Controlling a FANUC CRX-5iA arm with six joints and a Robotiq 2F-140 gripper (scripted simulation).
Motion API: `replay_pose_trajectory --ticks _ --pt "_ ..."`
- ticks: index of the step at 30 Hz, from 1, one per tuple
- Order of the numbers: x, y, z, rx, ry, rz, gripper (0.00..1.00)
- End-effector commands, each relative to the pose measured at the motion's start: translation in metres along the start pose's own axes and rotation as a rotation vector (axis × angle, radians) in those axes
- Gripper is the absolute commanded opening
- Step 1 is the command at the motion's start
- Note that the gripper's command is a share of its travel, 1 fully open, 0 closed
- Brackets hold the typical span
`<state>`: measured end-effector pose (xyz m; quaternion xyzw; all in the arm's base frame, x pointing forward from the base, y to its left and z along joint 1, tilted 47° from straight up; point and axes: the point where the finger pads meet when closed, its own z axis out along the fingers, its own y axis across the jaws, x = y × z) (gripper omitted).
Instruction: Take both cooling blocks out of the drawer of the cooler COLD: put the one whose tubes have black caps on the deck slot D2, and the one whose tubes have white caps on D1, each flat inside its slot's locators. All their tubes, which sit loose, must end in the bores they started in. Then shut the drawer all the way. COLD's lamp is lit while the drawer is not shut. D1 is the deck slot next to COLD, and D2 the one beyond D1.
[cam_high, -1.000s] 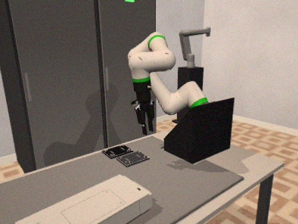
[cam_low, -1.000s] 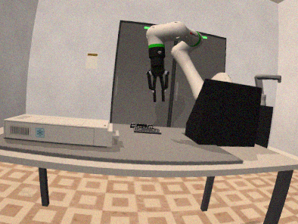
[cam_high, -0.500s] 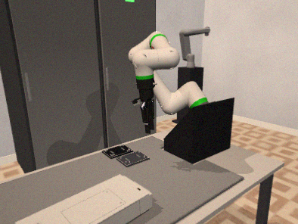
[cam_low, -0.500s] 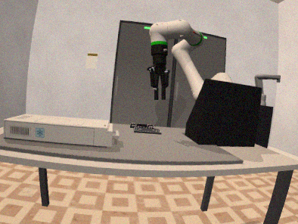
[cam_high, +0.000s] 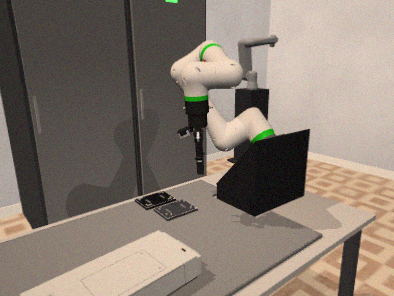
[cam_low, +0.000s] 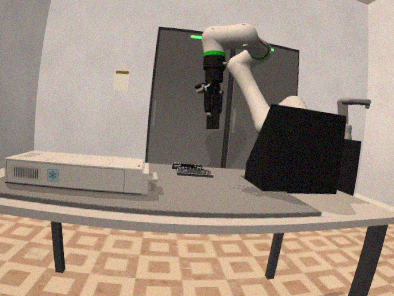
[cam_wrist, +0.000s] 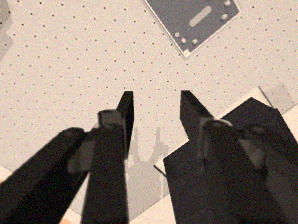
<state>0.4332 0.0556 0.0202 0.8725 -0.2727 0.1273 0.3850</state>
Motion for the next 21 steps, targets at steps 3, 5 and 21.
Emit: replay_pose_trajectory --ticks 3,5,21 --pt "-0.004 -0.003 -0.004 0.008 0.006 -0.096 0.35" --pt "-0.004 -0.003 -0.004 0.011 0.009 -0.149 0.35" --pt "-0.017 -0.011 -0.016 0.027 0.041 -0.521 0.35"
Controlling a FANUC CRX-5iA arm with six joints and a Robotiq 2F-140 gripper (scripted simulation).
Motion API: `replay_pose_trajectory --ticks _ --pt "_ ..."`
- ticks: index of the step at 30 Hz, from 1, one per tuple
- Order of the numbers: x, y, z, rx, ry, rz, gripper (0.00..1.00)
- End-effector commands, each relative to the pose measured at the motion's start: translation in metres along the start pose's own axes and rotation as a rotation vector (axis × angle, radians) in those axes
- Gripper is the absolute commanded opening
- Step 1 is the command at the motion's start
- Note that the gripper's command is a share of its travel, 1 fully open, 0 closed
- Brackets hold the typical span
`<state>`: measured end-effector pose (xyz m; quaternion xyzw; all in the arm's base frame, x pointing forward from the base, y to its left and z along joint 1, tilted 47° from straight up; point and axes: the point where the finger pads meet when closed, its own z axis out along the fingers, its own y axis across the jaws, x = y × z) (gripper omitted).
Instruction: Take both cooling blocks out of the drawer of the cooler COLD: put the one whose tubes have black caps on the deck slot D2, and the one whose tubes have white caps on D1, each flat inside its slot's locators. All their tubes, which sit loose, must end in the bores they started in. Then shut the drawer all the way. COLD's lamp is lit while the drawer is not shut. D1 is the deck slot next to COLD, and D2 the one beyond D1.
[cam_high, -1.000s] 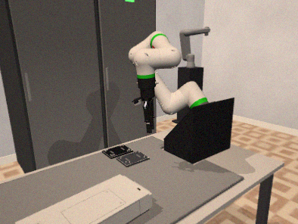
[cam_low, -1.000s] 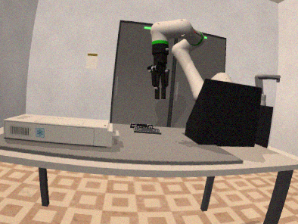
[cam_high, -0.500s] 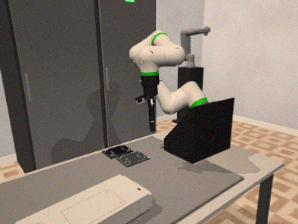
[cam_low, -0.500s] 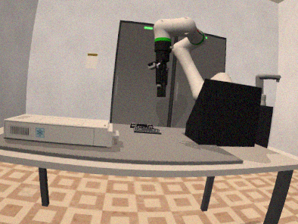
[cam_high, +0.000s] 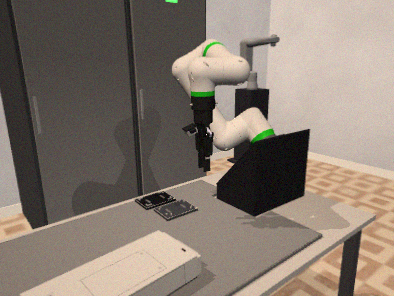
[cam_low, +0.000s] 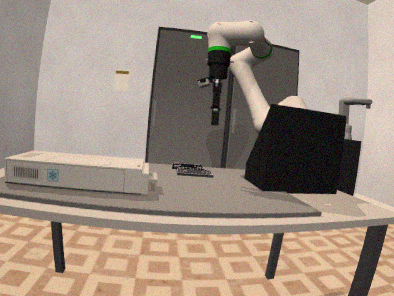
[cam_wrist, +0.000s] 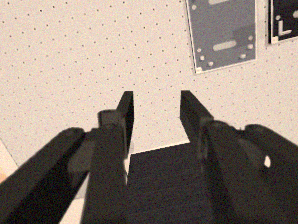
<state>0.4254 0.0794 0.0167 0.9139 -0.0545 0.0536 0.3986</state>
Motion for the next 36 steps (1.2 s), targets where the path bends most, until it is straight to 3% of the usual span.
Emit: replay_pose_trajectory --ticks 1,8,25,36 --pt "-0.0001 -0.0006 -0.0009 0.004 0.007 -0.079 0.35" --pt "-0.0022 -0.004 -0.0038 0.007 0.023 -0.25 0.35" --pt "-0.0022 -0.004 -0.0039 0.007 0.023 -0.25 0.35" --pt "-0.0022 -0.004 -0.0038 0.004 0.024 -0.49 0.34"
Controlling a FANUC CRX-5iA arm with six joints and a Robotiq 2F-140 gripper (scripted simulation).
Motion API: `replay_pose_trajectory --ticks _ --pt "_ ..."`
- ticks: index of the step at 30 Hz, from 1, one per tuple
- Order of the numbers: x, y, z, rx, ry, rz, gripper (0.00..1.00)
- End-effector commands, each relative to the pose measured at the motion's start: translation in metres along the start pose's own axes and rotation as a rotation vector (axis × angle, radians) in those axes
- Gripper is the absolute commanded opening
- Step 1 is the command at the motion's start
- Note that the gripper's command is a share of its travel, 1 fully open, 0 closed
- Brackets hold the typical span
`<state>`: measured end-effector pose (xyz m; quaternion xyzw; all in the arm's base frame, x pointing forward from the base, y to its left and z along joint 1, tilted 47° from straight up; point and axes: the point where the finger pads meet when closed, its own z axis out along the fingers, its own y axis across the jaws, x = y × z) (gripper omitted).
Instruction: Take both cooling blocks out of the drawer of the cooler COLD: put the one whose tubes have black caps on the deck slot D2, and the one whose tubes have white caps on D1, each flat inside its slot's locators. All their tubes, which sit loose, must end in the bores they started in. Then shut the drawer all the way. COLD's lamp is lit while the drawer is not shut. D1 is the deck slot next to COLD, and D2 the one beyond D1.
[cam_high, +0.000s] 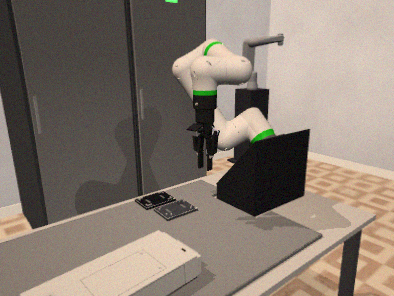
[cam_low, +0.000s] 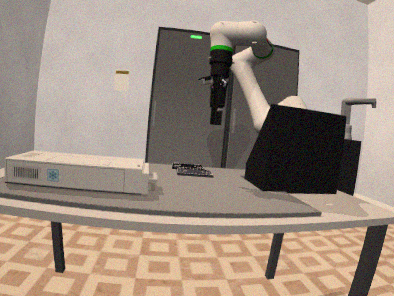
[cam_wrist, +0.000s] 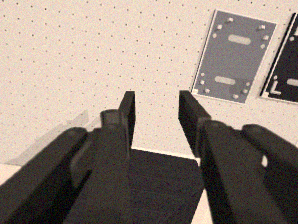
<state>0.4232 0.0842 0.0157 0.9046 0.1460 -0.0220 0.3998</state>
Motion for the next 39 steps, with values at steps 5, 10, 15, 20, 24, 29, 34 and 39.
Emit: replay_pose_trajectory --ticks 5,10,15,20,24,29,34,39 --pt "0.0005 -0.0001 -0.0008 0.001 0.001 -0.194 0.34" --pt "0.0005 -0.0001 -0.0008 0.001 0.001 -0.301 0.34" --pt "0.0005 -0.0001 -0.0008 0.001 0.001 -0.407 0.34" --pt "0.0005 -0.0001 -0.0008 0.001 0.001 -0.541 0.34" --pt "0.0005 -0.0002 -0.0008 0.001 0.001 -0.647 0.34" --pt "0.0005 -0.0001 -0.0008 0.001 0.001 -0.727 0.34" --pt "0.0005 -0.0001 -0.0008 0.001 0.001 -0.861 0.34" --pt "0.0005 -0.0002 -0.0008 0.001 0.001 -0.994 0.34"
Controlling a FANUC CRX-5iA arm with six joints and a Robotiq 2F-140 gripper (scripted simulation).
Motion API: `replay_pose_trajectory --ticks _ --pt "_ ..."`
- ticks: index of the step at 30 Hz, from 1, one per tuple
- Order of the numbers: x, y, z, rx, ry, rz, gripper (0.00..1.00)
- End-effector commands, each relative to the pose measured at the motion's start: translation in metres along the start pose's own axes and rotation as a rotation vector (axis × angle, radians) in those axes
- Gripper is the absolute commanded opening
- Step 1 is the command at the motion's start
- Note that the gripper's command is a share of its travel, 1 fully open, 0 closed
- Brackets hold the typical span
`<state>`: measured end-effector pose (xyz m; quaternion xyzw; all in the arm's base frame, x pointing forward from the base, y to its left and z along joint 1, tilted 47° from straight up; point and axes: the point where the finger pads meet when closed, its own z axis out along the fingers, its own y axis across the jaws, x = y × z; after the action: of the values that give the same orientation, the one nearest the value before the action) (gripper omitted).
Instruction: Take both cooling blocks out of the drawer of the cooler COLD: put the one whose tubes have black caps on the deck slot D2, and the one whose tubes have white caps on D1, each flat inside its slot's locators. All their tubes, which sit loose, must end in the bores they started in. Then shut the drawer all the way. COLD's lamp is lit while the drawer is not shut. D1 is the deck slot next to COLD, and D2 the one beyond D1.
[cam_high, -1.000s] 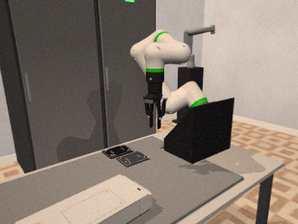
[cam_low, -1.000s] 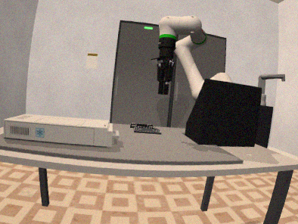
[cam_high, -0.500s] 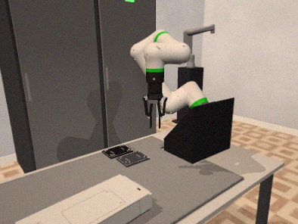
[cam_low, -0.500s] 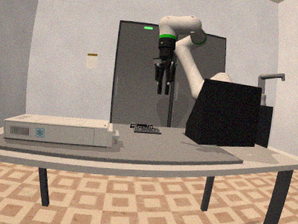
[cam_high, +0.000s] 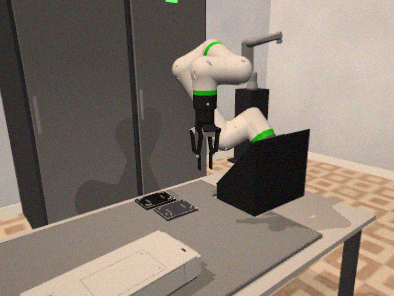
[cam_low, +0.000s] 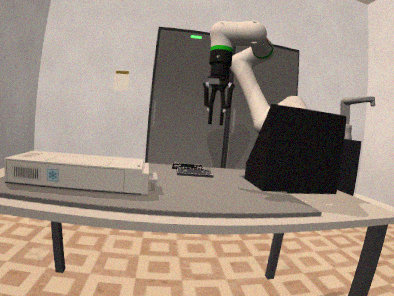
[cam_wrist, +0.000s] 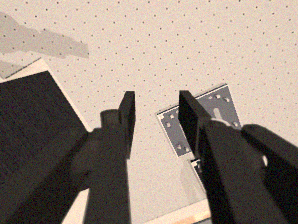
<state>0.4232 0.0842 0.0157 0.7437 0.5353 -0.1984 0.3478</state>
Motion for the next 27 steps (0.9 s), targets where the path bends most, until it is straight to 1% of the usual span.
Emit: replay_pose_trajectory --ticks 1,4,6,19,27 --pt "0.0004 0.0003 -0.0008 0.0 0.002 -0.093 0.34" --pt "0.0004 0.0003 -0.0008 0.0 0.002 -0.173 0.34" --pt "0.0004 0.0003 -0.0008 0.0 0.002 -0.173 0.34" --pt "0.0004 0.0003 -0.0008 0.0 0.002 -0.52 0.34" --pt "0.0005 0.0004 -0.0008 0.0 0.002 -0.536 0.34"
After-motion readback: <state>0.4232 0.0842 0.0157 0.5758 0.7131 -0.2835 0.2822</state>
